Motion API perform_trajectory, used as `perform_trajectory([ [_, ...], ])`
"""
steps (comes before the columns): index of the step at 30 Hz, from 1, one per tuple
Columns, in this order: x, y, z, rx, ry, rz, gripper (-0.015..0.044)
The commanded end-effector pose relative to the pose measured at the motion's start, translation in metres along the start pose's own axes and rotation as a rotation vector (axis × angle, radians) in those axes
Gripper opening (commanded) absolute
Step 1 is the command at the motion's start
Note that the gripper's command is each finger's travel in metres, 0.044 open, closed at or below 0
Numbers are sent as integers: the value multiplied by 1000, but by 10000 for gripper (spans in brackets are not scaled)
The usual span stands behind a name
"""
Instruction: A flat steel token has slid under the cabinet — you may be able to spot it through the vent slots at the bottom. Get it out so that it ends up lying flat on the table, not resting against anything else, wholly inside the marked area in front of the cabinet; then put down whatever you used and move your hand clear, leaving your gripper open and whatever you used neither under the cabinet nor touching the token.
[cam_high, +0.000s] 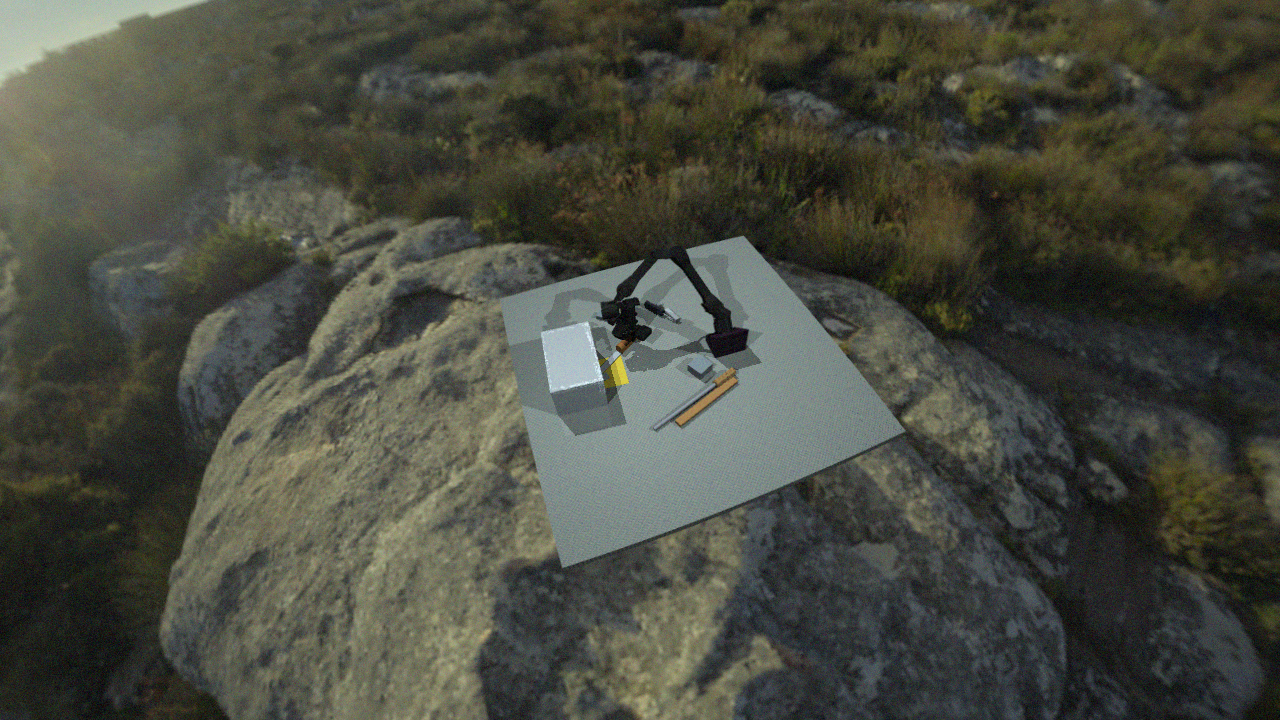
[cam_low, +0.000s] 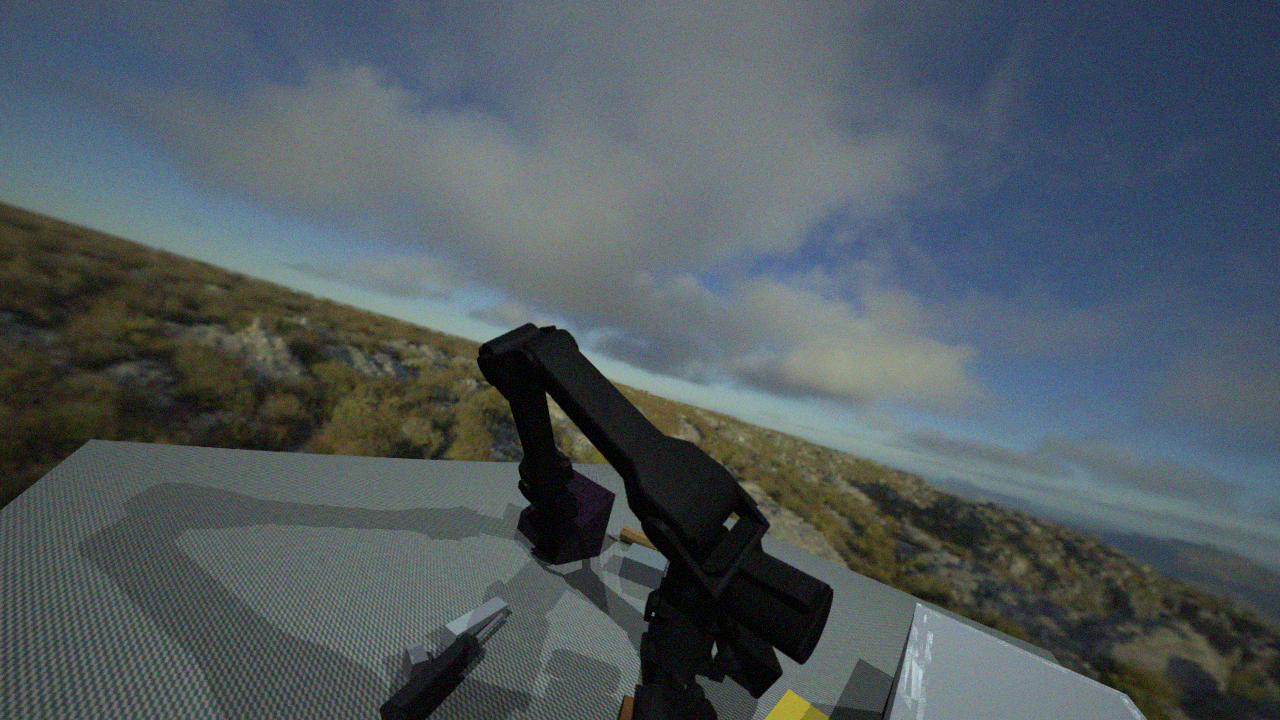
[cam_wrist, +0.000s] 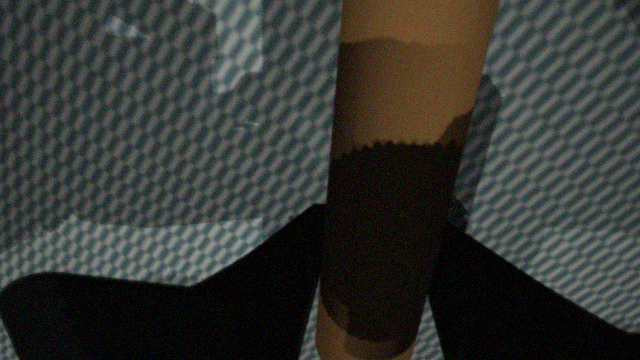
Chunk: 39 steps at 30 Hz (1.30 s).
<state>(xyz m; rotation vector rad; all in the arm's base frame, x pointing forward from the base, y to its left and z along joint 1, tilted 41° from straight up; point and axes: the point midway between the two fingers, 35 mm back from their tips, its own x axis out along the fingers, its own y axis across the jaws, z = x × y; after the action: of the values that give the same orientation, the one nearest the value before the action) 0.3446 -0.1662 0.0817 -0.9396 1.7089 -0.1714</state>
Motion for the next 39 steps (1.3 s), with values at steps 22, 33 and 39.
perform_trajectory([
  [22,1,15,-2,-5,-1,9,0],
  [33,1,13,-17,-5,0,9,0],
  [39,1,12,-25,-6,0,9,0],
])
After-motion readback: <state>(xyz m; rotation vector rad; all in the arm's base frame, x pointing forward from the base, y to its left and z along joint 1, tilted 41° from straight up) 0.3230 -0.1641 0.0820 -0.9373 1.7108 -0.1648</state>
